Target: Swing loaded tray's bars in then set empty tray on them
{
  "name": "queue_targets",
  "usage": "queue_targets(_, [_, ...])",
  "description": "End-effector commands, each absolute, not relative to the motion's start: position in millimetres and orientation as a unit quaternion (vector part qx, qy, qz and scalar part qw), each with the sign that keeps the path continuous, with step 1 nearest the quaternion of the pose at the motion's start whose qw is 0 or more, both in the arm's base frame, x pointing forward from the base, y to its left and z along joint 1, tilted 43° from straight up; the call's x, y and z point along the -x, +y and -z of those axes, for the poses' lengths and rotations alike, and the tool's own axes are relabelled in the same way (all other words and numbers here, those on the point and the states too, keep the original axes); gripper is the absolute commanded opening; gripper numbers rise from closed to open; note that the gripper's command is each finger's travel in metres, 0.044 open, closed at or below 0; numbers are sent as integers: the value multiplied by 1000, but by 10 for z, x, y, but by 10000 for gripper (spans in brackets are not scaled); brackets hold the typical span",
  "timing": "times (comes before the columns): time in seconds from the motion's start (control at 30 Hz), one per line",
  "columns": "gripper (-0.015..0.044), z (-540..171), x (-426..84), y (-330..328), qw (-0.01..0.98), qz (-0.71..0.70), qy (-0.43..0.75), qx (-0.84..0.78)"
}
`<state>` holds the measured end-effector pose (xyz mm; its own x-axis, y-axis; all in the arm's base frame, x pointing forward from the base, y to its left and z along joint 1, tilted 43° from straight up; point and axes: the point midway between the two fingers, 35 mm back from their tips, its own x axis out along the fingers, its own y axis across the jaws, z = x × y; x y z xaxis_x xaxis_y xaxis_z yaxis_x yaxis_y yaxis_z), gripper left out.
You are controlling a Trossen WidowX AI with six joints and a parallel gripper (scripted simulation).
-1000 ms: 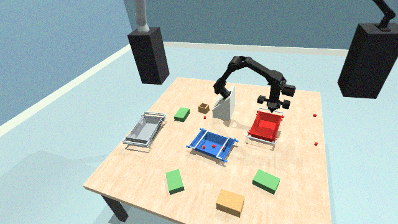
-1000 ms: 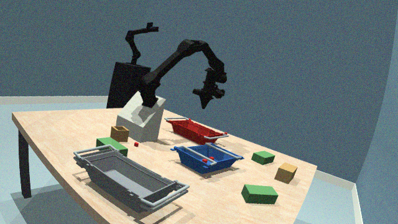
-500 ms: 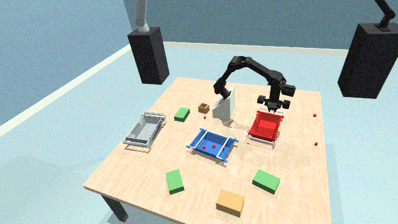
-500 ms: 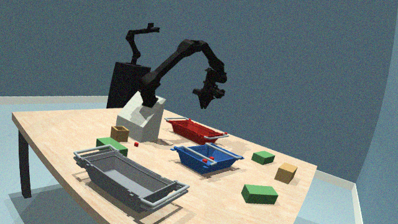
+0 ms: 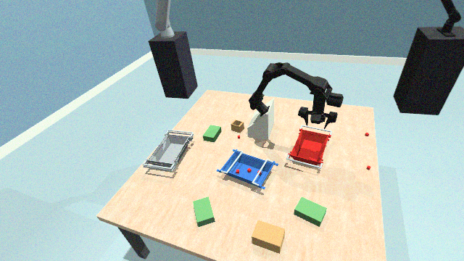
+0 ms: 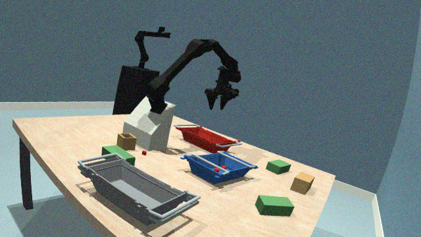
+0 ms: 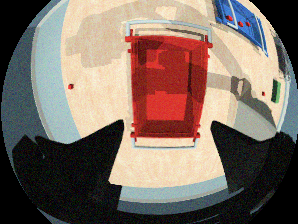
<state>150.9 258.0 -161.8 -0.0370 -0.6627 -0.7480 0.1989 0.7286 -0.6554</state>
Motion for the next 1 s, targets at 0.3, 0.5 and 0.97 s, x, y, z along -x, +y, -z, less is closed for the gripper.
queue_targets(0.3, [440, 1730, -1306, 1381, 668, 326, 644, 181])
queue_targets(0.5, [440, 1734, -1262, 1227, 669, 326, 643, 180])
queue_targets(0.97, [440, 2159, -1265, 858, 669, 326, 643, 180])
